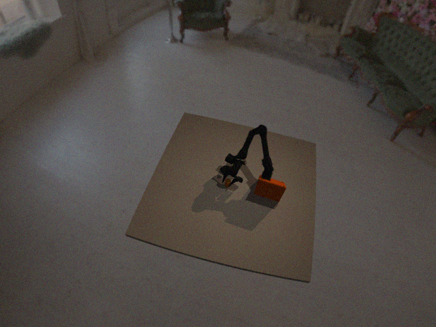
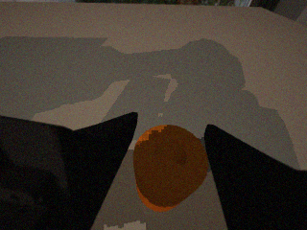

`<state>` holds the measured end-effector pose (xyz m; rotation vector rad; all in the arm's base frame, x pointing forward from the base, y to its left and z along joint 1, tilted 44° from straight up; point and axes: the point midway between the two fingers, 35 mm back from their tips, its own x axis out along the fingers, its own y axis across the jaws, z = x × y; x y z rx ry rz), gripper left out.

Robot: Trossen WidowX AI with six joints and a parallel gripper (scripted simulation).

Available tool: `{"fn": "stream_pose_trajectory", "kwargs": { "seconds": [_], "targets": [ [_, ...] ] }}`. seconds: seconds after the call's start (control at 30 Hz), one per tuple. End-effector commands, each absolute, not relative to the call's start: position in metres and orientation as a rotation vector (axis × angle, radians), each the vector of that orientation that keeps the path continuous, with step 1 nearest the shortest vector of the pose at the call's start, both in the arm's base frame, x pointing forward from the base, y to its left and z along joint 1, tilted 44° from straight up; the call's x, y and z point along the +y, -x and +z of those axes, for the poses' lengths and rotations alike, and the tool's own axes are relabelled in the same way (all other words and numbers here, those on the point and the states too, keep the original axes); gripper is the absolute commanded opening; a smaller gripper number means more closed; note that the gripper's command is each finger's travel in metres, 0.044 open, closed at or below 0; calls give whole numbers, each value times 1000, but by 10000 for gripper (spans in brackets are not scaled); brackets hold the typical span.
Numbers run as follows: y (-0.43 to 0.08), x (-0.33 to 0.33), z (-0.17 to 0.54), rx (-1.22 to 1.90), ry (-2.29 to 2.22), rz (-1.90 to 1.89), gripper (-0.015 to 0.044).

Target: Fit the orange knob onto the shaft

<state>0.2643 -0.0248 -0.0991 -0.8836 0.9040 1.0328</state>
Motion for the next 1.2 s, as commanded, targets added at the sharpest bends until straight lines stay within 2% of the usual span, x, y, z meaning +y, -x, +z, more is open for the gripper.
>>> {"fn": "stream_pose_trajectory", "kwargs": {
  "seconds": [0.0, 0.2, 0.4, 0.6, 0.77, 1.0, 1.17],
  "targets": [
    [-264, -25, -99, 904, 883, 1032, 286],
    [-264, -25, -99, 904, 883, 1032, 440],
    [-265, -23, -98, 905, 883, 1032, 440],
    [-270, 25, -48, 902, 883, 1033, 440],
    [-269, 32, -42, 920, 882, 1032, 440],
    [-258, 38, -58, 1555, 1067, 845, 440],
    [-267, 44, -32, 1795, 1436, 509, 440]
  ]
}}
